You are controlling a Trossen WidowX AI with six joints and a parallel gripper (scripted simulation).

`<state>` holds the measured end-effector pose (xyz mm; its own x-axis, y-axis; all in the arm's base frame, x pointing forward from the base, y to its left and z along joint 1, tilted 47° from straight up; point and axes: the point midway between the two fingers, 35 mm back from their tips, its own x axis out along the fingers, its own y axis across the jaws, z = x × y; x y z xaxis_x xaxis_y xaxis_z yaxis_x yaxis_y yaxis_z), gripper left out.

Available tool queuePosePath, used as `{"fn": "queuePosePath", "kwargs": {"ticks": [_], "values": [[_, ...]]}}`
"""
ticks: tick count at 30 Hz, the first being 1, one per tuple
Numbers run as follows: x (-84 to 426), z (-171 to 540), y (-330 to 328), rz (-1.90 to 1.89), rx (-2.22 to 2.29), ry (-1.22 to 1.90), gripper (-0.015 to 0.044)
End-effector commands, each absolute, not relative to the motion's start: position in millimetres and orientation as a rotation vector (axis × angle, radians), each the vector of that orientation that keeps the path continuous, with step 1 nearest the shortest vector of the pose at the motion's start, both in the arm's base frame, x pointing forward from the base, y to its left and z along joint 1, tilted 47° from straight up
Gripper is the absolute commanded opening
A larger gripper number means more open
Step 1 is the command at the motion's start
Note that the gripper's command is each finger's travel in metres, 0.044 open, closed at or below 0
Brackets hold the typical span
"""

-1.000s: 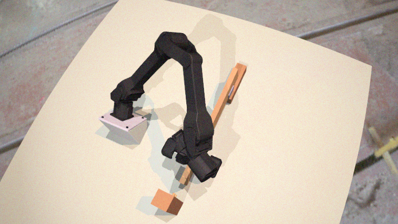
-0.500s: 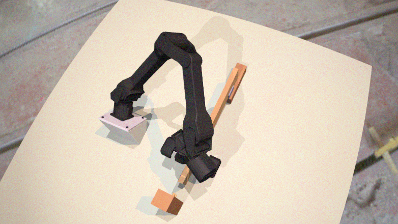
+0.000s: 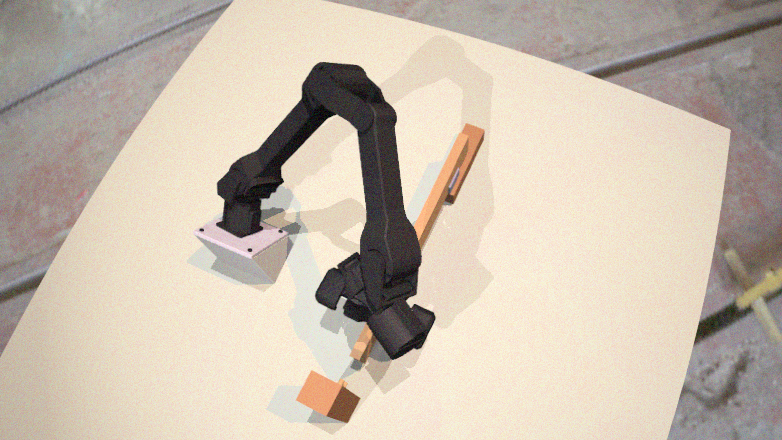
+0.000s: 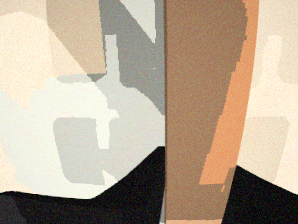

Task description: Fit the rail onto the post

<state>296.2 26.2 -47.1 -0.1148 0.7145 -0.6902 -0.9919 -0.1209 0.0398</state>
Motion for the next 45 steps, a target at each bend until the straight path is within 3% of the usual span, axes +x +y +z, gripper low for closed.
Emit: {"fn": "queuePosePath", "kwargs": {"ticks": [1,45], "values": [[301,-43,22,1.603,-0.621,0.591,0.0000],[304,-28,6,1.603,-0.622,0.592,0.0000]]}}
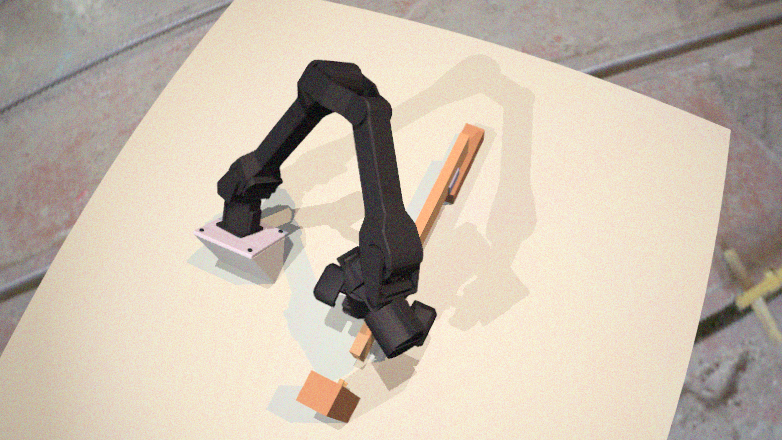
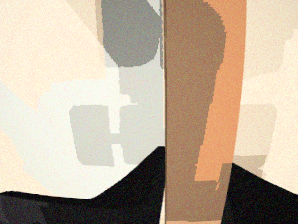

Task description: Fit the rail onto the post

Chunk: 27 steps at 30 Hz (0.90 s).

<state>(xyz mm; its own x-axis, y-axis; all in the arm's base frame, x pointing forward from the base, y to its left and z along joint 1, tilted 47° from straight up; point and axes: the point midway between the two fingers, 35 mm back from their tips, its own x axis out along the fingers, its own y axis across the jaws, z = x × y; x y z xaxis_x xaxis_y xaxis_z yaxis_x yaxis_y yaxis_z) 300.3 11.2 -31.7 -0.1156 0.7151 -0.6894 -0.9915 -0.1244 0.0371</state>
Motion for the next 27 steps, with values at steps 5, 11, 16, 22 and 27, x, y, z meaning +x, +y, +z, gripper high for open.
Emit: {"fn": "queuePosePath", "kwargs": {"ticks": [5,11,16,22,27], "values": [[303.9,-29.2,7.4,1.603,-0.622,0.592,0.0000],[303.3,-31.2,9.6,1.603,-0.622,0.592,0.0000],[302.2,-32.9,11.2,1.603,-0.622,0.592,0.0000],[301.2,-32.4,10.6,1.603,-0.622,0.592,0.0000],[300.9,-30.6,8.7,1.603,-0.622,0.592,0.0000]]}}
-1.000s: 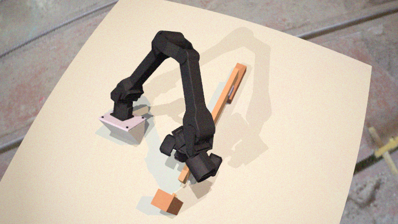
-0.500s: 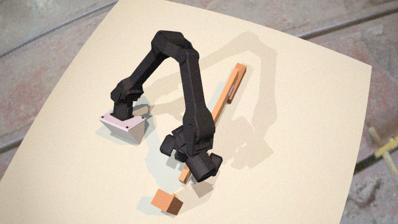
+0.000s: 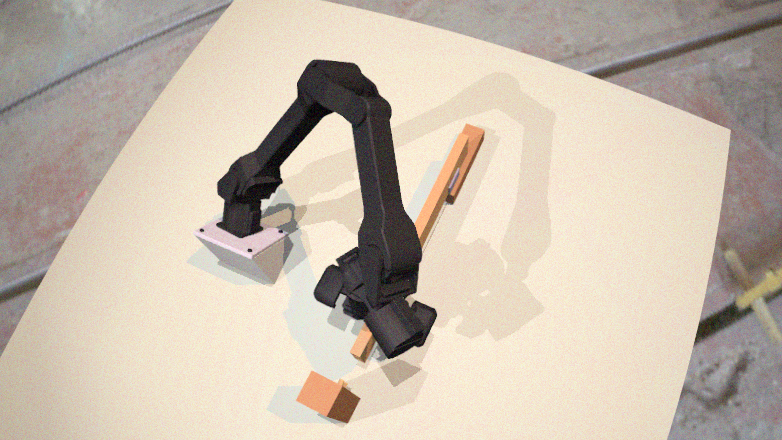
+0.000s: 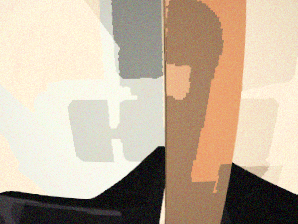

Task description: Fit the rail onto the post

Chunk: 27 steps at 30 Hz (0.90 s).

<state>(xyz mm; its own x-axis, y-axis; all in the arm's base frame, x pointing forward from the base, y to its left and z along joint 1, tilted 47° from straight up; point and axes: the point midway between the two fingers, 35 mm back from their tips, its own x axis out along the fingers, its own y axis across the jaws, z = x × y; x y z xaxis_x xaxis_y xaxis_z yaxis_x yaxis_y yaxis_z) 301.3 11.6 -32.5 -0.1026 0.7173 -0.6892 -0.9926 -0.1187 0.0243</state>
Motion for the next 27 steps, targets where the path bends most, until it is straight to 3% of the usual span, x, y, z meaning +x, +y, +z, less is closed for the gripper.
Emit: {"fn": "queuePosePath", "kwargs": {"ticks": [1,27], "values": [[300.8,-30.4,8.4,1.603,-0.622,0.592,0.0000],[300.0,-33.2,9.8,1.603,-0.622,0.592,0.0000]]}}
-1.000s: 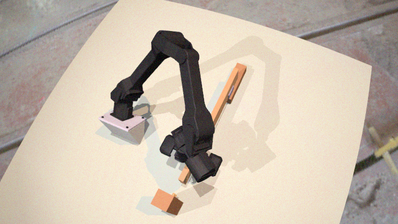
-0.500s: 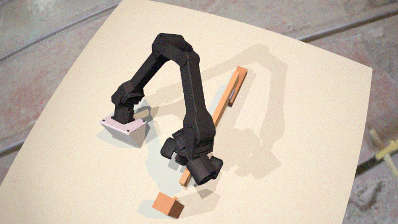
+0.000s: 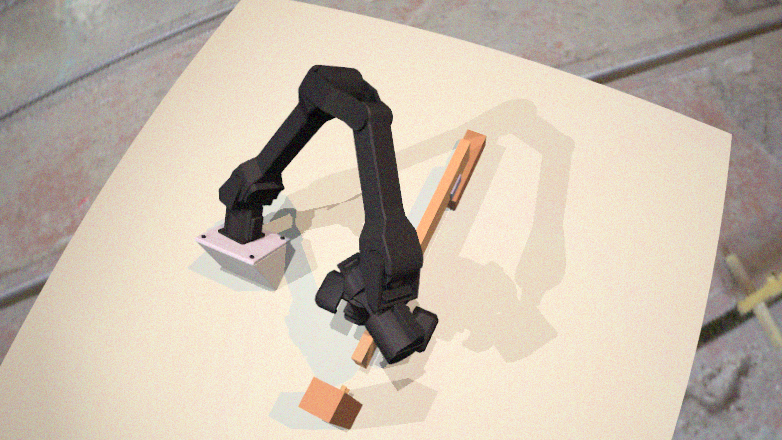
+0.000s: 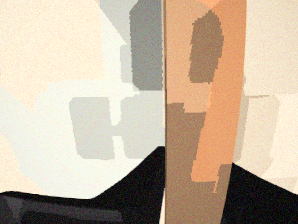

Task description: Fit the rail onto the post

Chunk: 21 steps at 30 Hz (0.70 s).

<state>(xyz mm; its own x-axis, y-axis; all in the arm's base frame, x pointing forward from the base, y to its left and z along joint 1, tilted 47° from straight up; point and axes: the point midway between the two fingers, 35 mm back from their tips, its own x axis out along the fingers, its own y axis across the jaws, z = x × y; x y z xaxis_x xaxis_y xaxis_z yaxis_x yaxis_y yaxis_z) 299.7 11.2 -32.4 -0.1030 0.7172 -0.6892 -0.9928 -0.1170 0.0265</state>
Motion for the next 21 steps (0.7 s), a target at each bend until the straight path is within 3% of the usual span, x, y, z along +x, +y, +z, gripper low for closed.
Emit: {"fn": "queuePosePath", "kwargs": {"ticks": [1,21], "values": [[300.0,-33.3,9.6,1.603,-0.622,0.592,0.0000],[301.0,-35.4,3.9,1.603,-0.622,0.592,0.0000]]}}
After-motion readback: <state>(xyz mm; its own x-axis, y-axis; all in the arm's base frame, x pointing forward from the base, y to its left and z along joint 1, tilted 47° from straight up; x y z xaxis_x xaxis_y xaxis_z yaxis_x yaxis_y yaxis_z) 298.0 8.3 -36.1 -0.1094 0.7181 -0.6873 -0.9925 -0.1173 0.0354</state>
